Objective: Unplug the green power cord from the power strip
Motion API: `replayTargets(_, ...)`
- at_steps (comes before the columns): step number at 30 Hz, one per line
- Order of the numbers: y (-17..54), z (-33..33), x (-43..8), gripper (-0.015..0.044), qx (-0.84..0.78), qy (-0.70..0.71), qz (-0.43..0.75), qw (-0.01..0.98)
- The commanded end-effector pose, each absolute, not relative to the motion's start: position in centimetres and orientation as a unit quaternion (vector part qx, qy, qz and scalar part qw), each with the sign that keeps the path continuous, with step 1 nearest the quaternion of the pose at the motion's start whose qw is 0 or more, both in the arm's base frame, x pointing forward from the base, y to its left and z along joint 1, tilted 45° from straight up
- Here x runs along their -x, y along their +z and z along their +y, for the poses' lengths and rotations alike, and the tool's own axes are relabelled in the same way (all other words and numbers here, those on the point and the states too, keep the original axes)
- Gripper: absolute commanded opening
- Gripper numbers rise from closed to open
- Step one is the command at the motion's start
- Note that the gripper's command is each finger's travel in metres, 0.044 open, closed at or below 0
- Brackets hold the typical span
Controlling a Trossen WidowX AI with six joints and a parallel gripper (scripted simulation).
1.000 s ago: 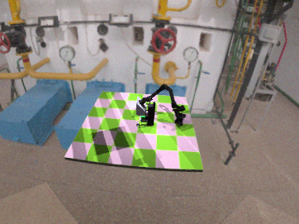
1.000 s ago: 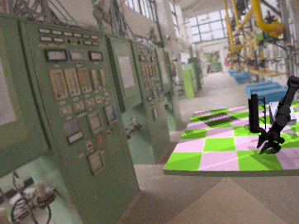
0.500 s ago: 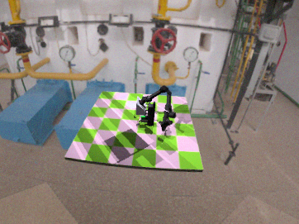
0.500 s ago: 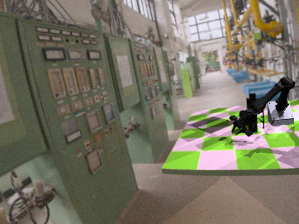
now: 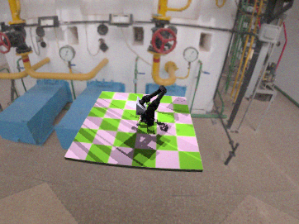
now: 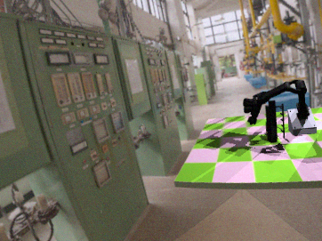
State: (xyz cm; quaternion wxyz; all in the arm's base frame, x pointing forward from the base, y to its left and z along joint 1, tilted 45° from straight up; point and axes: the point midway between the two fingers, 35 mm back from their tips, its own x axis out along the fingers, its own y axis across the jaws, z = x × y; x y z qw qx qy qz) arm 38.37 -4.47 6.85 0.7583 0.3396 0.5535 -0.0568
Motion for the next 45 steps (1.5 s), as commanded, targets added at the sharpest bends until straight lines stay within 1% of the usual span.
replayTargets(1, 4.4, -6.0, -35.0, 0.016, -0.454, -0.113, 0.593, 0.656)
replayTargets(5, 2.4, -6.9, -30.8, 0.016, -0.576, -0.182, 0.616, 0.506)
replayTargets(8, 1.7, -7.2, -27.2, 0.016, -0.676, -0.243, 0.609, 0.335)
replayTargets(9, 1.6, -7.2, -26.7, 0.016, -0.69, -0.252, 0.606, 0.306)
replayTargets(10, 1.6, -7.2, -26.5, 0.016, -0.695, -0.255, 0.604, 0.295)
replayTargets(23, 1.8, -7.1, -26.6, 0.016, -0.695, -0.255, 0.604, 0.295)
replayTargets(45, 4.3, -4.5, -26.5, 0.016, -0.695, -0.254, 0.605, 0.295)
